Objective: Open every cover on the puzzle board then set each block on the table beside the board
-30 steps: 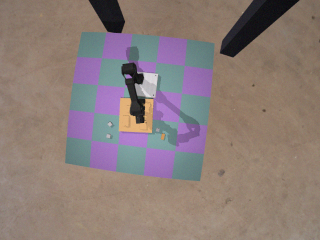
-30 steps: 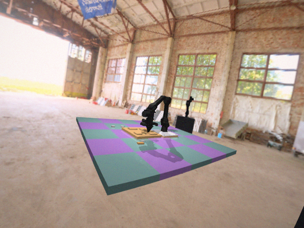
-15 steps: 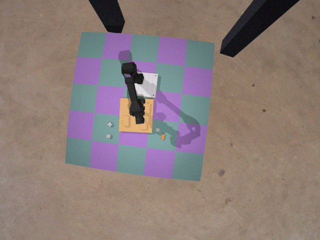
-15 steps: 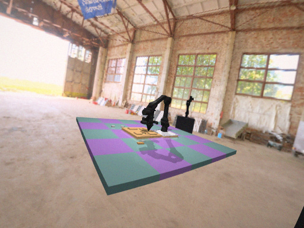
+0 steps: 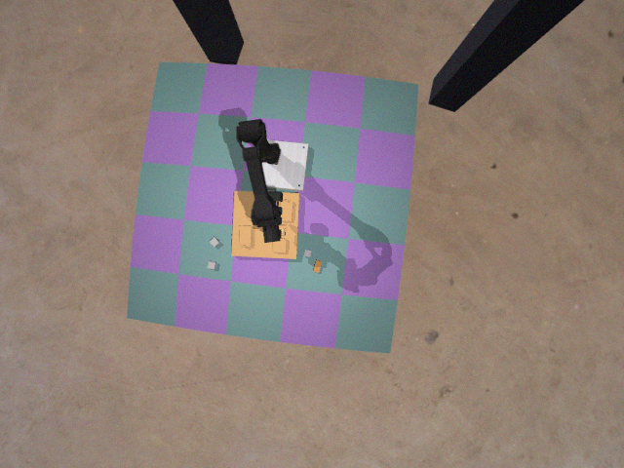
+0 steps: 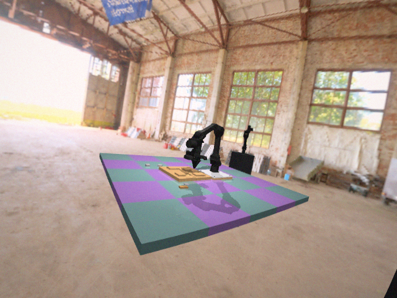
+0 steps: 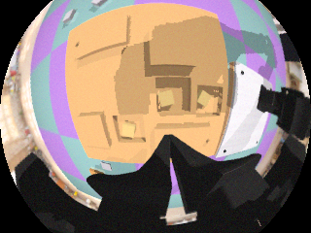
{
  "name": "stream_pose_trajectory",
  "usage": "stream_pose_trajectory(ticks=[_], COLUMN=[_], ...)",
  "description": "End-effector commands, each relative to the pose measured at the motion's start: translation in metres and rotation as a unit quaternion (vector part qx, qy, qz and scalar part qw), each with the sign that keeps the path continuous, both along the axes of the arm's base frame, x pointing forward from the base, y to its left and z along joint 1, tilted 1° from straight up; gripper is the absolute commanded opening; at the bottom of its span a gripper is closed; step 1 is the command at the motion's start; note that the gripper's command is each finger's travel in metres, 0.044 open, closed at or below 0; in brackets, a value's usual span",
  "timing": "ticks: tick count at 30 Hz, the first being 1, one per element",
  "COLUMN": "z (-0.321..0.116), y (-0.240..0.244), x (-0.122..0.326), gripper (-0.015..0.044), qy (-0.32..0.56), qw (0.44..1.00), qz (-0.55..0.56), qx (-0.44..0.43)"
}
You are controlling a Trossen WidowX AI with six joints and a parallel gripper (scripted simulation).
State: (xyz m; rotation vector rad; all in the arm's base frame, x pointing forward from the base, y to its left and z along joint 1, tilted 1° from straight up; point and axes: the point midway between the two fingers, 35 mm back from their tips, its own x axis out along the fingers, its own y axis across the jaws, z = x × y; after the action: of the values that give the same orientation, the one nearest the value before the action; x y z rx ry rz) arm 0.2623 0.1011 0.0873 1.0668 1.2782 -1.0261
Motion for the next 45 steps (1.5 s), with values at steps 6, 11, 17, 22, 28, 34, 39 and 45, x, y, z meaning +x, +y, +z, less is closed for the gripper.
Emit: stream_pose_trajectory(ticks=[6,11,17,22,28,34,39,45], z=[0.005,0.009,0.013,0.016,0.020,0.022,0.024,0.025], y=[-0.005,-0.022,-0.046,-0.068,-0.097,-0.128,-0.156,-0.164], x=[0.005,0.023,0.043,0.058,0.073,0.086,0.094,0.095], gripper=[0.0000,0.0000,0.0000,0.0000,0.0000,0.0000,0.0000,0.0000], qy=[0.000,-0.002,-0.004,-0.005,-0.005,-0.005,-0.004,-0.004], qw=[0.999,0.990,0.963,0.928,0.872,0.801,0.730,0.708], qz=[0.032,0.140,0.268,0.371,0.489,0.599,0.682,0.705], qx=[-0.001,-0.006,-0.011,-0.016,-0.022,-0.028,-0.033,-0.034])
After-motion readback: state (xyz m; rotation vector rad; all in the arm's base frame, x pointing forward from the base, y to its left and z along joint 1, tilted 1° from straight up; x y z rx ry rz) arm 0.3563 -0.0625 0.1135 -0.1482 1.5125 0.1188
